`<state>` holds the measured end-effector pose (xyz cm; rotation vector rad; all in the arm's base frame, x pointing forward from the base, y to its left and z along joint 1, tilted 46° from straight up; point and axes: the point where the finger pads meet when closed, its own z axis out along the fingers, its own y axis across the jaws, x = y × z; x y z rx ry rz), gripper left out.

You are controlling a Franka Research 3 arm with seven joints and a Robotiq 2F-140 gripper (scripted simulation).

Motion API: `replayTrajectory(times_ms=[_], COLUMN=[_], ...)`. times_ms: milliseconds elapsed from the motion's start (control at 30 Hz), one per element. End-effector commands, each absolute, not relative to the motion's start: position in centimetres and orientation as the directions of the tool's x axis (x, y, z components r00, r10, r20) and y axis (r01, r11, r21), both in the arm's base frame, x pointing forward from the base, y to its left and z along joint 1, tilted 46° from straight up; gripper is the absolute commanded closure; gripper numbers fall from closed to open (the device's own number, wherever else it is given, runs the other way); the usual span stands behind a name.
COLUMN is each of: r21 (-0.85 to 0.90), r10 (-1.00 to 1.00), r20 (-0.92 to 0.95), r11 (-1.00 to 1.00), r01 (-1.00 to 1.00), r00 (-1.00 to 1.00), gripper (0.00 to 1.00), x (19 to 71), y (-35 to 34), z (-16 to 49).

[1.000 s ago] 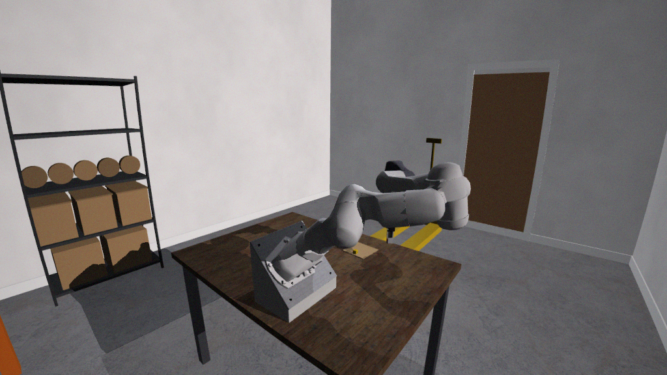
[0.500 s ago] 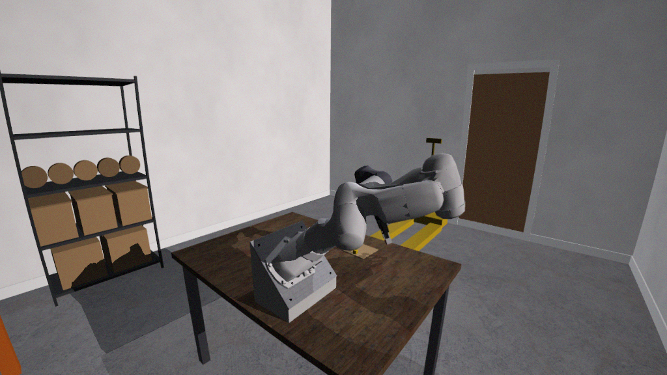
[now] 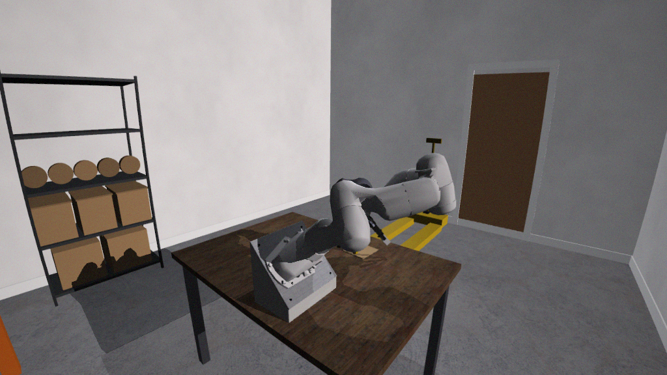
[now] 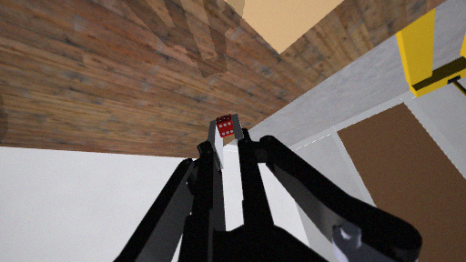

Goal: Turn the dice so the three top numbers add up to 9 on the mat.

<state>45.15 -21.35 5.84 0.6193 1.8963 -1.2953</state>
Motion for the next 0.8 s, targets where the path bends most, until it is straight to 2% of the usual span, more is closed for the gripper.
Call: replayTrajectory(times_ms=[0,400,767], r21=[-0.489,-0.488,-0.488], r10=[-0.106,-0.331,-0.339], r20=[-0.869,-0.862,-0.861], r11=[0.334,0.336,0.337], r01=[0.805,0.805,0.805], r00=[-0.484,-0.384,-0.38], gripper=[0.91,0.91,0.91], x=[45.36,45.03,44.97], y=[-22.06,-21.82,-22.07], z=[7.08,6.64,6.36])
